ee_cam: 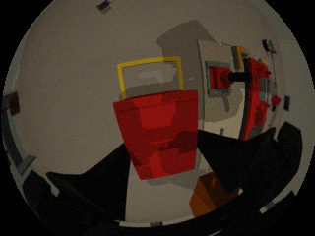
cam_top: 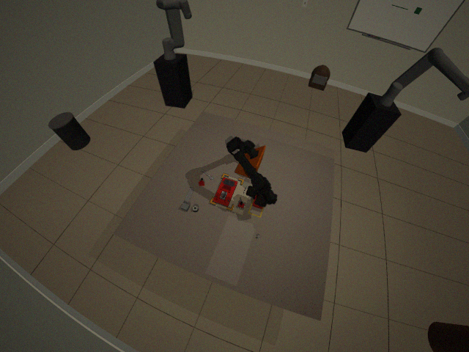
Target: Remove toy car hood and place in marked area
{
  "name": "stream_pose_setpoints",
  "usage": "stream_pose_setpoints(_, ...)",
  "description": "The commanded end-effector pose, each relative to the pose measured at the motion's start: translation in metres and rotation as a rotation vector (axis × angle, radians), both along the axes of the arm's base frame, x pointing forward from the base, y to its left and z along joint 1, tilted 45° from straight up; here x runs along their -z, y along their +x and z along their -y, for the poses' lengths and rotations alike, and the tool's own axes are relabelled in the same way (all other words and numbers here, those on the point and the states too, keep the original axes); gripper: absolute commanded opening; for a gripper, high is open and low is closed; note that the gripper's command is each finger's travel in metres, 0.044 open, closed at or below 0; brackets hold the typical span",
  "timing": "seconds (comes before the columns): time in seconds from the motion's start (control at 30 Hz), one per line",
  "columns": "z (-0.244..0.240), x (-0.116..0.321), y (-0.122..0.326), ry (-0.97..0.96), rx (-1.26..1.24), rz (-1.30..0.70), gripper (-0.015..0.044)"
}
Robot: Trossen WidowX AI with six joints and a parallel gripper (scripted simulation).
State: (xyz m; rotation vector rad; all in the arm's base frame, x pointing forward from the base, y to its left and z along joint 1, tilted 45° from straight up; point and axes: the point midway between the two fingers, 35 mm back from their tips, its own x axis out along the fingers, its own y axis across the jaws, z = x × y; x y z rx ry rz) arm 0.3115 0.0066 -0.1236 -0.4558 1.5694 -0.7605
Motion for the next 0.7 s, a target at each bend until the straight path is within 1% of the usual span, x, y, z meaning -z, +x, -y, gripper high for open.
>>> stream_pose_setpoints(0.0, 0.0024, 0.0018, -0.0012, -0.002, -0.004, -0.004, 0.0)
stream_pose_setpoints(0.67, 0.009, 0.0081, -0.0032, -0.003, -0.004, -0.004, 0.0)
